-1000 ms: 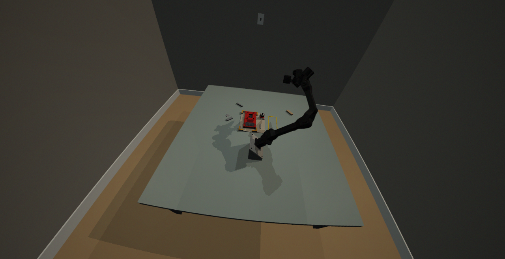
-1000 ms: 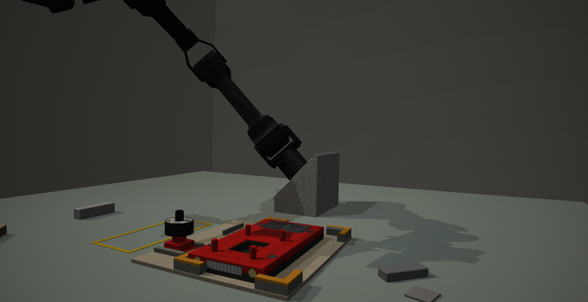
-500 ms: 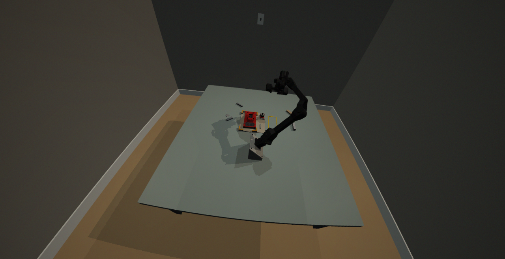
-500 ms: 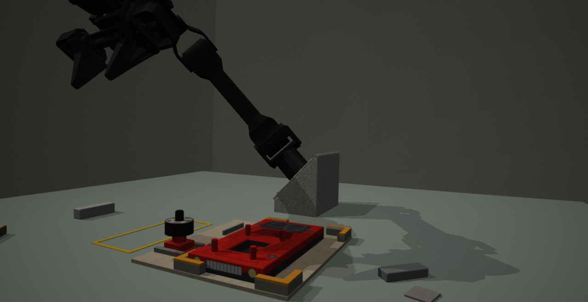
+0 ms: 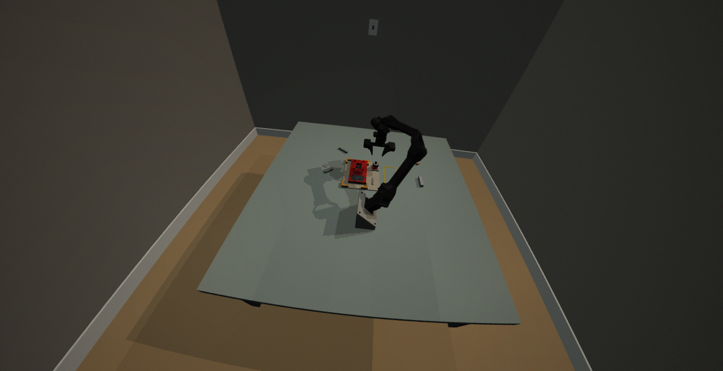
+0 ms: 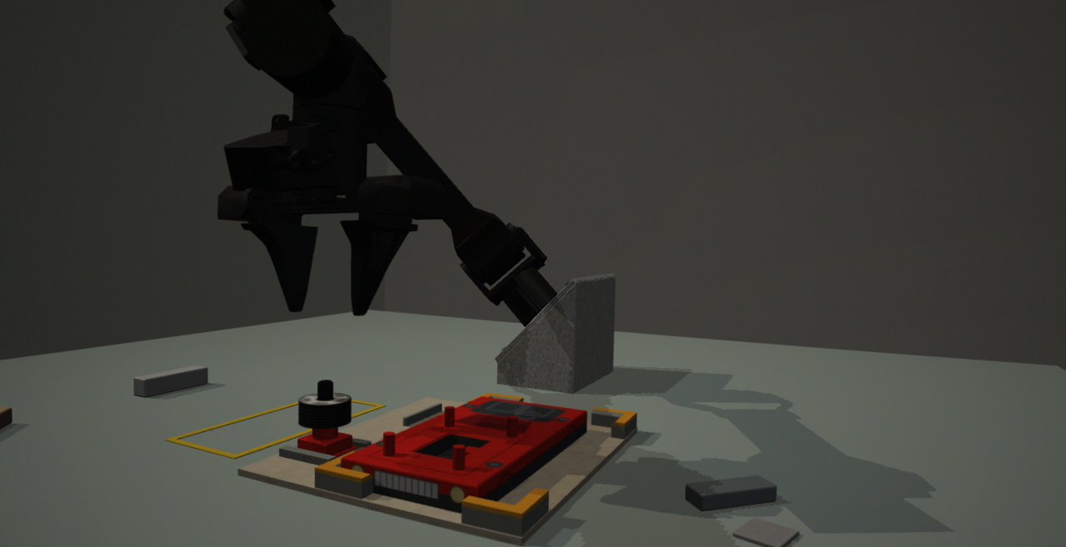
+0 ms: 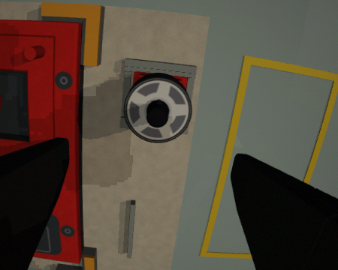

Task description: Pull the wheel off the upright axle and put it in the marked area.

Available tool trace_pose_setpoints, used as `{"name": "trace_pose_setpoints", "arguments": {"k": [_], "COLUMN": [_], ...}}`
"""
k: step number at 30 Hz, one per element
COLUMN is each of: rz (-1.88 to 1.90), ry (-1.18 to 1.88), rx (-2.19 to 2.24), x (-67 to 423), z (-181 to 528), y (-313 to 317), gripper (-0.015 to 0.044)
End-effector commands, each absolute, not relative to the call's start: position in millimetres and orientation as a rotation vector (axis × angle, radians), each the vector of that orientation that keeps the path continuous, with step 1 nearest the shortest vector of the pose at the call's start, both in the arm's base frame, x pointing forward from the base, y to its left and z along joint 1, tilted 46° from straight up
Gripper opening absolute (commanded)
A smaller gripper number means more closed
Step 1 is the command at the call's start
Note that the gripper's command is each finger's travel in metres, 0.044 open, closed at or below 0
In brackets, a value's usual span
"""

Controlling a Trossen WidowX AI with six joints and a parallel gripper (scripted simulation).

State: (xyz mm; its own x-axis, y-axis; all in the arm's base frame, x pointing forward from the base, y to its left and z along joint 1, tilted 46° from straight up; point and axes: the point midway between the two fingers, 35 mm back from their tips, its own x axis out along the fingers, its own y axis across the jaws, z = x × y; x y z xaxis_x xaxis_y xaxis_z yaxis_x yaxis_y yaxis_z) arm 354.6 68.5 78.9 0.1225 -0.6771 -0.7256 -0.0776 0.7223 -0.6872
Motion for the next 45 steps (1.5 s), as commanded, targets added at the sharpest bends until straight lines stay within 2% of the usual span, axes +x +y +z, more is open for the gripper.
{"name": "trace_pose_setpoints", "arguments": {"k": [1, 11, 25, 31, 35, 43, 45], "rz": [-0.539, -0.539, -0.541, -0.542, -0.542, -0.542, -0.542], "ry": [1.425, 1.424, 1.423, 1.423, 1.425, 1.425, 1.425], "rx": [-0.683, -0.682, -0.684, -0.684, -0.676, -0.676, -0.676], "x": [347, 357, 362, 361, 362, 362, 362], "z": [74, 72, 25, 23, 25, 25, 25], "y": [64, 64, 14, 12, 15, 15, 15], "gripper": [0.03, 0.03, 0.03, 0.03, 0.0195, 0.0142, 0.0089]}}
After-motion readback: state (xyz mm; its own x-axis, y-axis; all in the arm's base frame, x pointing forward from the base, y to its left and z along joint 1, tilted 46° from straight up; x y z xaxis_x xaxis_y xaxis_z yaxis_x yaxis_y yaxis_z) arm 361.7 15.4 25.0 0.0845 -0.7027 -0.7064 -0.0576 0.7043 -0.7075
